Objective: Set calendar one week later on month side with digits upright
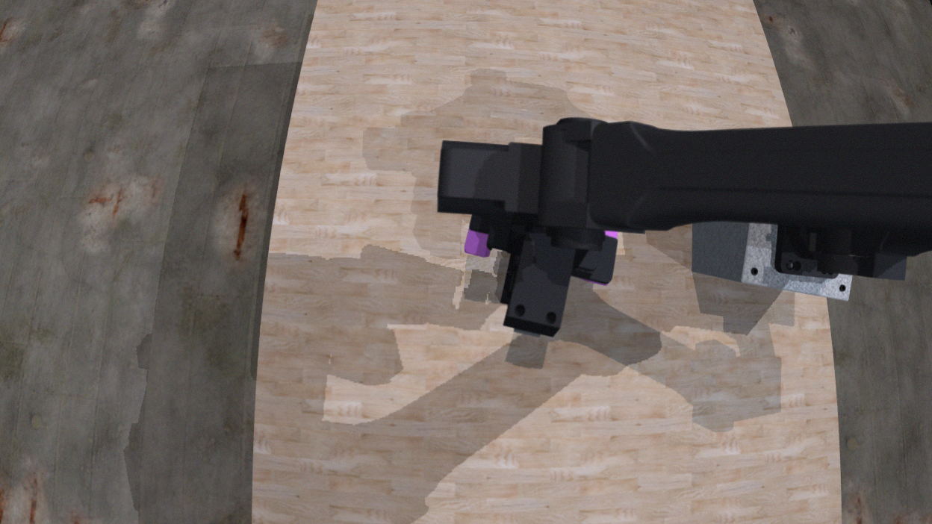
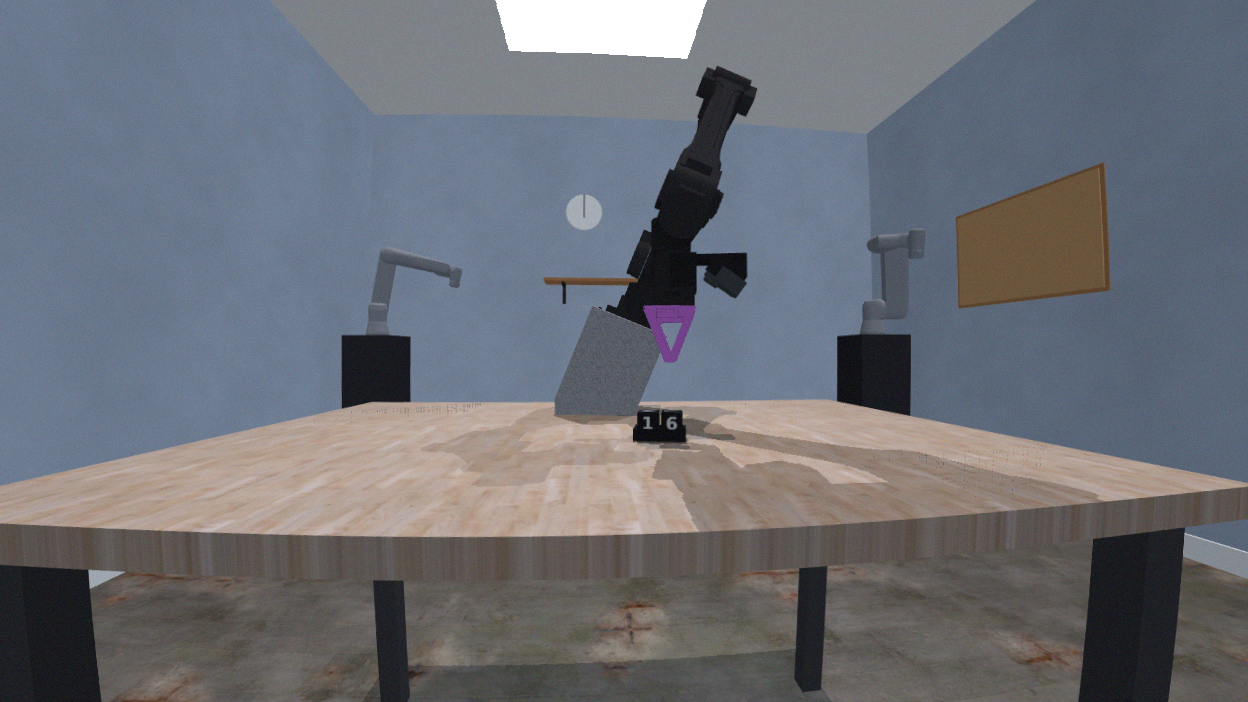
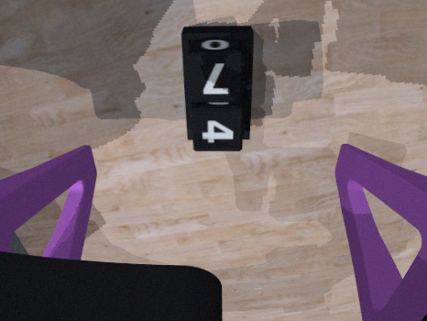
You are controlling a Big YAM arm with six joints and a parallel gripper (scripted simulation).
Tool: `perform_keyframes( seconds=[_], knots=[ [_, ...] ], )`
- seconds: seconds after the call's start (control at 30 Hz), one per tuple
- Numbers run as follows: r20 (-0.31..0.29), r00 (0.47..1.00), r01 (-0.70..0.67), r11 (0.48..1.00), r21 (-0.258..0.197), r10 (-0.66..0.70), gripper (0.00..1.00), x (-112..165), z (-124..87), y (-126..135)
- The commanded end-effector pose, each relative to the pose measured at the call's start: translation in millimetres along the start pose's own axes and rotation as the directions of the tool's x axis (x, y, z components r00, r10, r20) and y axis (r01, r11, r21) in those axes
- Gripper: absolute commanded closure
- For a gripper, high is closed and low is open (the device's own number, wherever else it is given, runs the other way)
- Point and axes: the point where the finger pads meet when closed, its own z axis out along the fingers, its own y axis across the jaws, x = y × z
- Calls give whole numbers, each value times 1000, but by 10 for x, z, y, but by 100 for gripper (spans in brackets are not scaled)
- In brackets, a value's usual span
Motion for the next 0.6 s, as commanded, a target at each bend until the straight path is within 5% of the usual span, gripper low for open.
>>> perform_keyframes(
  seconds=[0.0, 0.57],
  knots=[
    [13, 1000, 20, 998, 56, -21, 0, -56, -220, -250],
    [10, 1000, 24, 998, 65, -25, 0, -58, -914, -252]
  ],
)
